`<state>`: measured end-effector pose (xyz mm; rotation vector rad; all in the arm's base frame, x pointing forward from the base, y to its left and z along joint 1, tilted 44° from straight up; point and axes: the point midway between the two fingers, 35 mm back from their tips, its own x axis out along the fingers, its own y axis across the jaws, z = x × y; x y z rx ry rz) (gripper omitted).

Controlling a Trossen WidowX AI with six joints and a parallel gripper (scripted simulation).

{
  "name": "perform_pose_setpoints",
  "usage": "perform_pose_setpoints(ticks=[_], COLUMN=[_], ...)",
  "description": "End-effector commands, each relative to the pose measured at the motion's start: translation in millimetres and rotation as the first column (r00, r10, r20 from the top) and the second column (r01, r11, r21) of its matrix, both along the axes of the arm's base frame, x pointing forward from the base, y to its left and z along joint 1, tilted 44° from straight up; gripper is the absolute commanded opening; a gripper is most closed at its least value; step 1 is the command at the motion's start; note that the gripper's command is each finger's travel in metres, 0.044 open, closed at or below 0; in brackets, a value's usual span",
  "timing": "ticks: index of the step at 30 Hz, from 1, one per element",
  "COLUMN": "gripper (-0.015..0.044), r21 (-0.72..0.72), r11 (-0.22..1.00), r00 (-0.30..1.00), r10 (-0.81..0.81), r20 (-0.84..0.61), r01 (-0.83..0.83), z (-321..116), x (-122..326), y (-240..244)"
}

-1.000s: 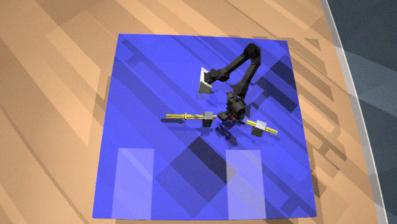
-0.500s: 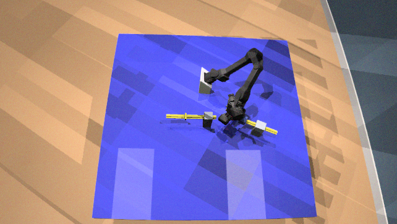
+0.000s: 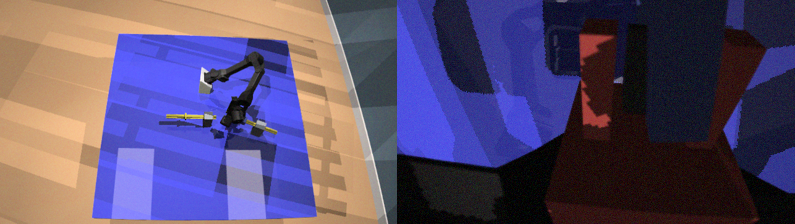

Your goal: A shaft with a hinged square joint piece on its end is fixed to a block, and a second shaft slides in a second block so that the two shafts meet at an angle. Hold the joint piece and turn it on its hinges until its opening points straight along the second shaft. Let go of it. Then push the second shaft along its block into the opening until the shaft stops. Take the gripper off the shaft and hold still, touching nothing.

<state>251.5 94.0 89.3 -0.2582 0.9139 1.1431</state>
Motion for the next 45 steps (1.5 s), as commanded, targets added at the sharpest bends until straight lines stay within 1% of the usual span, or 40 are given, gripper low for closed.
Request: perform_pose_setpoints(ticks=[1,12,24,33,45], gripper=[0.0000,0.0000,0.0000,0.0000,0.0000], r21=[-0.046,-0.144,-0.245,-0.269,-0.265], r11=[0.997,0.975,0.931,0.917,0.918], r00=[0.998,0.979,0.930,0.910,0.910], r10=[0.060,0.183,0.317,0.356,0.355], r20=[0.033,0.094,0.184,0.213,0.214], r01=[-0.059,-0.168,-0.270,-0.296,-0.296], z=[0,2,4,5,5], x=[2,8,17,19,19], y=[-3,-12,-18,-20,-20])
